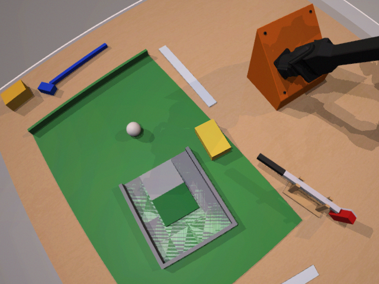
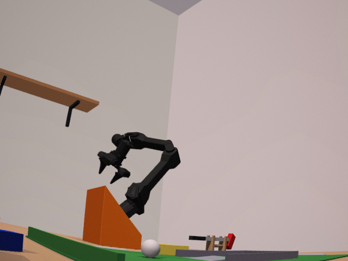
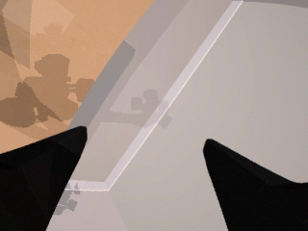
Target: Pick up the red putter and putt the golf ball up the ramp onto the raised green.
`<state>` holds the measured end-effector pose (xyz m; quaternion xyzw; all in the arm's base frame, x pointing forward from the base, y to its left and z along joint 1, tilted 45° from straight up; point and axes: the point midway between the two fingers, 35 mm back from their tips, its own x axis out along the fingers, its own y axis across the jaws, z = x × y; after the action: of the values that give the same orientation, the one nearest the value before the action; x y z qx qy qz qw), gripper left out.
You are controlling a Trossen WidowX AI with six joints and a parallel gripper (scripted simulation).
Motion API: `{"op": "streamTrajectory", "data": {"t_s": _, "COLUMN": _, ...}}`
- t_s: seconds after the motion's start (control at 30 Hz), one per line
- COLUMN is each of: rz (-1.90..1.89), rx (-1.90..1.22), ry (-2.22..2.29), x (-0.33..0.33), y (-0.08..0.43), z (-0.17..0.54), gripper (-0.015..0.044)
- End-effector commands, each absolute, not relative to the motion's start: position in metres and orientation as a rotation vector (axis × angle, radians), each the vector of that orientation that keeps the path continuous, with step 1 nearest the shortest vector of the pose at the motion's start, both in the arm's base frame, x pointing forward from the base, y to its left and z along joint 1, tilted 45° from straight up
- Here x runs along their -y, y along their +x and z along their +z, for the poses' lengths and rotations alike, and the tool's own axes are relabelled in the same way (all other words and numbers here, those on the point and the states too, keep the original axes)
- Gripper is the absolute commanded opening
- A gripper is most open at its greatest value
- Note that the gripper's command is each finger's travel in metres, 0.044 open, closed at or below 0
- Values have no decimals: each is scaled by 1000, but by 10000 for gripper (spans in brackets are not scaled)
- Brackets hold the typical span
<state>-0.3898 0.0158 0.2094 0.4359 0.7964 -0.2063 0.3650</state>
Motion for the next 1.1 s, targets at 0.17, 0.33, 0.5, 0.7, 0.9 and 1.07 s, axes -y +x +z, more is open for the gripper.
{"op": "streamTrajectory", "data": {"t_s": 0.17, "rz": -500, "rx": -2052, "ry": 930, "x": 36, "y": -382, "z": 199, "gripper": 440}}
{"op": "streamTrajectory", "data": {"t_s": 0.33, "rz": -428, "rx": -2023, "ry": 625, "x": 120, "y": -352, "z": 182, "gripper": 440}}
{"op": "streamTrajectory", "data": {"t_s": 0.5, "rz": -326, "rx": -1942, "ry": 349, "x": 195, "y": -301, "z": 165, "gripper": 440}}
{"op": "streamTrajectory", "data": {"t_s": 0.7, "rz": -208, "rx": -1821, "ry": 79, "x": 262, "y": -220, "z": 150, "gripper": 440}}
{"op": "streamTrajectory", "data": {"t_s": 0.9, "rz": -66, "rx": -1669, "ry": -147, "x": 301, "y": -124, "z": 137, "gripper": 440}}
{"op": "streamTrajectory", "data": {"t_s": 1.07, "rz": 30, "rx": -1526, "ry": -259, "x": 308, "y": -47, "z": 127, "gripper": 440}}
